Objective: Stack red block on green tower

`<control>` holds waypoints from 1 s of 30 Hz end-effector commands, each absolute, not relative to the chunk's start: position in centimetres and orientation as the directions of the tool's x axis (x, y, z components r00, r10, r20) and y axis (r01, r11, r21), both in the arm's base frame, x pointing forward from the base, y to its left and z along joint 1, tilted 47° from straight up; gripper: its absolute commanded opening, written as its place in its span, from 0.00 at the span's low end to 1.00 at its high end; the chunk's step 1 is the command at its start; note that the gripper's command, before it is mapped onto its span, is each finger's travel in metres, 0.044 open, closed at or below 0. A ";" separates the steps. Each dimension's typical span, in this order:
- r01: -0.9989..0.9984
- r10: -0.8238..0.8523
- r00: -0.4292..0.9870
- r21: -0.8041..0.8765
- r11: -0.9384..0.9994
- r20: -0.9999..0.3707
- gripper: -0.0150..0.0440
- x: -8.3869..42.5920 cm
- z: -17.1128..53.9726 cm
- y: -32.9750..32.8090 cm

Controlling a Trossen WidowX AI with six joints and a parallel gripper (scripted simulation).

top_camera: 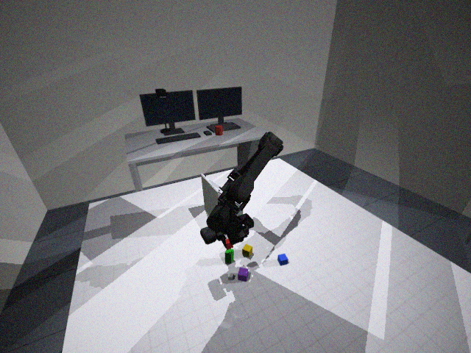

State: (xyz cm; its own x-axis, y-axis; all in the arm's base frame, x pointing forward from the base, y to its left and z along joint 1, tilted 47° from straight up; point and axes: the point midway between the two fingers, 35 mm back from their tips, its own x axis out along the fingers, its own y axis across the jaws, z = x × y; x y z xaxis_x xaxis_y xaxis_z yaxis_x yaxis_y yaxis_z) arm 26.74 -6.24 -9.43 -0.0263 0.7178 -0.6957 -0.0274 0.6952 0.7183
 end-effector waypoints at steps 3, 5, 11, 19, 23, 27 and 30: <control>-0.023 0.723 -0.033 0.724 0.690 -0.690 0.25 26.4 -10.9 -4.4; -0.023 0.724 -0.033 0.724 0.689 -0.689 0.25 26.4 -11.3 -3.9; -0.023 0.724 -0.033 0.724 0.689 -0.689 0.25 26.4 -11.3 -3.9; -0.023 0.724 -0.033 0.724 0.689 -0.689 0.25 26.4 -11.3 -3.9; -0.023 0.724 -0.033 0.724 0.689 -0.689 0.25 26.4 -11.4 -3.8; -0.023 0.724 -0.033 0.724 0.689 -0.689 0.25 26.4 -11.4 -3.8; -0.023 0.724 -0.033 0.724 0.689 -0.689 0.25 26.4 -11.4 -3.8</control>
State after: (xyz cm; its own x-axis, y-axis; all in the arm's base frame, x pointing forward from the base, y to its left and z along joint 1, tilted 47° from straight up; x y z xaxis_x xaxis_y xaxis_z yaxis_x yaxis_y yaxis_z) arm 26.44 -3.96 -11.36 -0.0324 0.7214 -0.6918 -0.0258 0.6913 0.7221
